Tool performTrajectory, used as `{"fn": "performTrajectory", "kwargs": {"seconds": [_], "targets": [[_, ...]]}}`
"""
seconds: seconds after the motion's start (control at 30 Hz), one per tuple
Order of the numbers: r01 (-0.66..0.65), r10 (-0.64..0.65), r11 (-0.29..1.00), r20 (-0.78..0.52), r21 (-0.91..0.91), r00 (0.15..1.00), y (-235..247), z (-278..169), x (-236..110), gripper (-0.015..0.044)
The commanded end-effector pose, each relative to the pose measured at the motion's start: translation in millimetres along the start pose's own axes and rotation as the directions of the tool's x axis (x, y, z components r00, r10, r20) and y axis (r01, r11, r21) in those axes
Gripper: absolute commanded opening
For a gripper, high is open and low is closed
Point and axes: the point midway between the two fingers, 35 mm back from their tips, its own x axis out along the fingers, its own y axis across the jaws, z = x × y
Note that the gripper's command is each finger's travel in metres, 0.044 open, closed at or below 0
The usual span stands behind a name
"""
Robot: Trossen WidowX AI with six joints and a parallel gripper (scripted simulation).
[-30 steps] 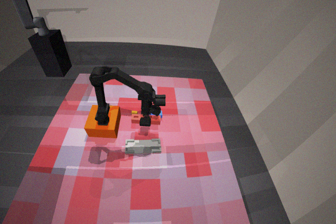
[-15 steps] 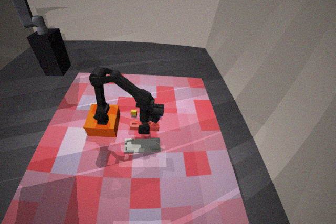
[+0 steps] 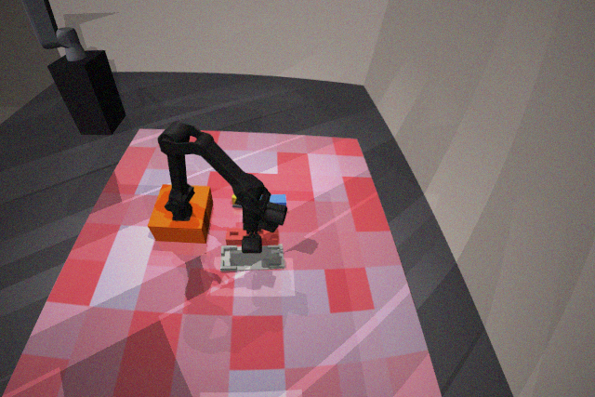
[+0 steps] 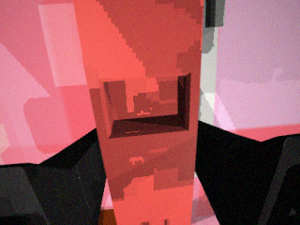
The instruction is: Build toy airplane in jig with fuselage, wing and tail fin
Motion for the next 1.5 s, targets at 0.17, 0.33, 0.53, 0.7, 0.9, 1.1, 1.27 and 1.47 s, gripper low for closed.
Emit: {"fn": "performTrajectory", "kwargs": {"seconds": [0.17, 0.33, 0.53, 0.7, 0.9, 1.1, 1.27, 1.47], "targets": [[0.000, 0.000, 1.000, -0.001, -0.031, 1.000, -23, -13, 14, 0.0000], [0.001, -0.001, 0.999, -0.001, -0.033, 1.000, -25, -13, 15, 0.0079], [0.001, -0.001, 0.999, -0.001, -0.033, 1.000, -25, -14, 15, 0.0195], [0.001, -0.001, 0.999, -0.001, -0.033, 1.000, -25, -14, 15, 0.0195], [0.001, -0.001, 0.999, -0.001, -0.033, 1.000, -25, -14, 15, 0.0195], [0.001, -0.001, 0.999, -0.001, -0.033, 1.000, -25, -13, 20, 0.0195], [0.001, -0.001, 0.999, -0.001, -0.033, 1.000, -25, -13, 29, 0.0195], [0.001, -0.001, 0.999, -0.001, -0.033, 1.000, -25, -13, 38, 0.0195]]}}
